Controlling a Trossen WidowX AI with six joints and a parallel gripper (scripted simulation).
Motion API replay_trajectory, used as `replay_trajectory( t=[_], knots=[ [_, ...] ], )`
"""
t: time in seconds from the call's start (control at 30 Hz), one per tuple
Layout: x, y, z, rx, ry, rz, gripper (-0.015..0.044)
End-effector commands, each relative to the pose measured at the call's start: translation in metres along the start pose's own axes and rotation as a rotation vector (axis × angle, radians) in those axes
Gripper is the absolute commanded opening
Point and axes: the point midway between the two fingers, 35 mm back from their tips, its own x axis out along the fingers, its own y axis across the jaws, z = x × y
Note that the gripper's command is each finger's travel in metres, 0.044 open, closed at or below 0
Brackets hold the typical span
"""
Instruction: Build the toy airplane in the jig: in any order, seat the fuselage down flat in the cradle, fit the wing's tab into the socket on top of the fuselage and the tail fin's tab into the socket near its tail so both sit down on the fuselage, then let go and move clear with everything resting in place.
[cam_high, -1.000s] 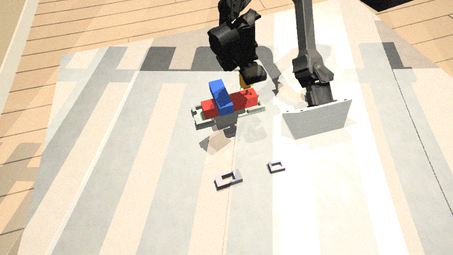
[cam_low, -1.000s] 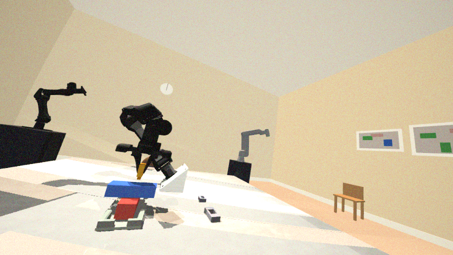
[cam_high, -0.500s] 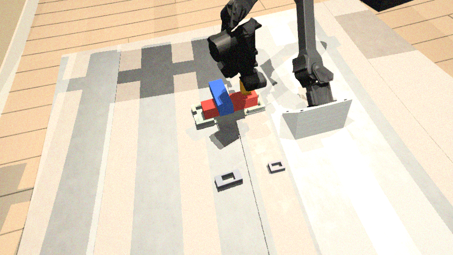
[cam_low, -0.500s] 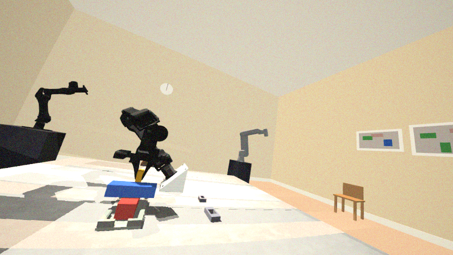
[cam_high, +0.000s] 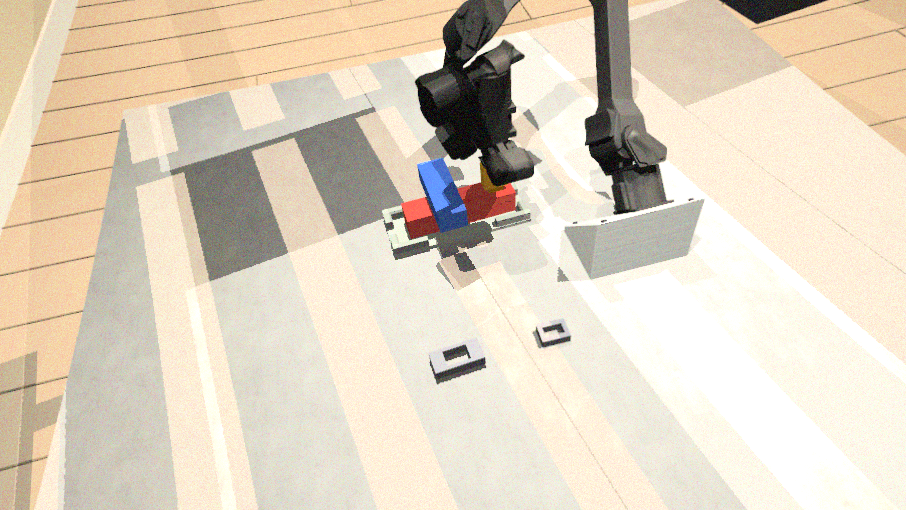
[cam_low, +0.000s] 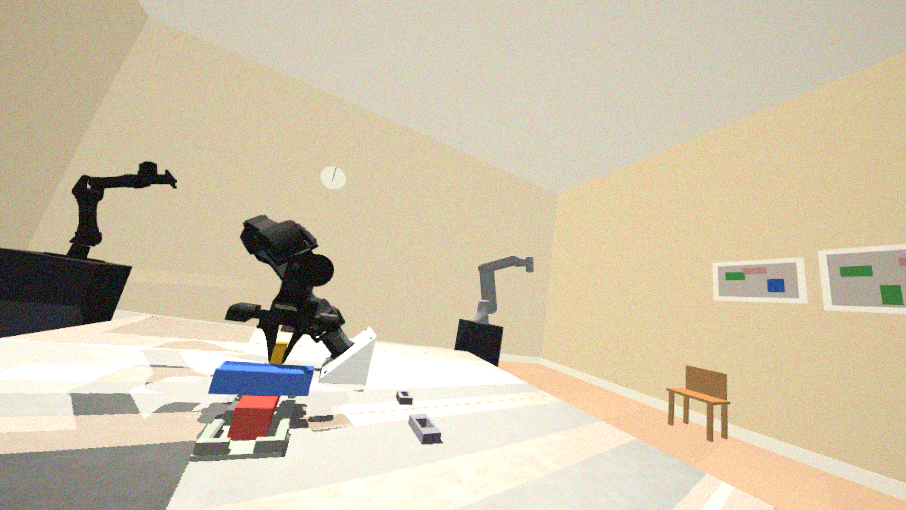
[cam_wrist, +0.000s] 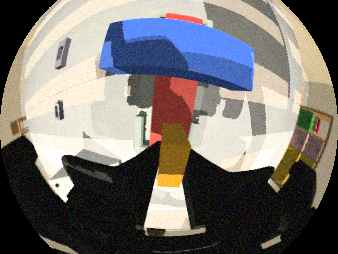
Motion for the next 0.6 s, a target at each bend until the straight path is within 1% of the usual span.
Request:
replay_trajectory(
  t=[0.0,0.3,0.5,0.57],
  knots=[
    [-0.0002,-0.0001,0.0001,0.002,0.000,0.000,0.0026],
    [-0.0002,-0.0001,0.0001,0.002,0.000,0.000,0.0260],
    [-0.0002,-0.0001,0.0001,0.002,0.000,0.000,0.0260],
    [-0.0097,0.0001,0.0011,-0.005,-0.014,0.007,0.0260]
  ],
)
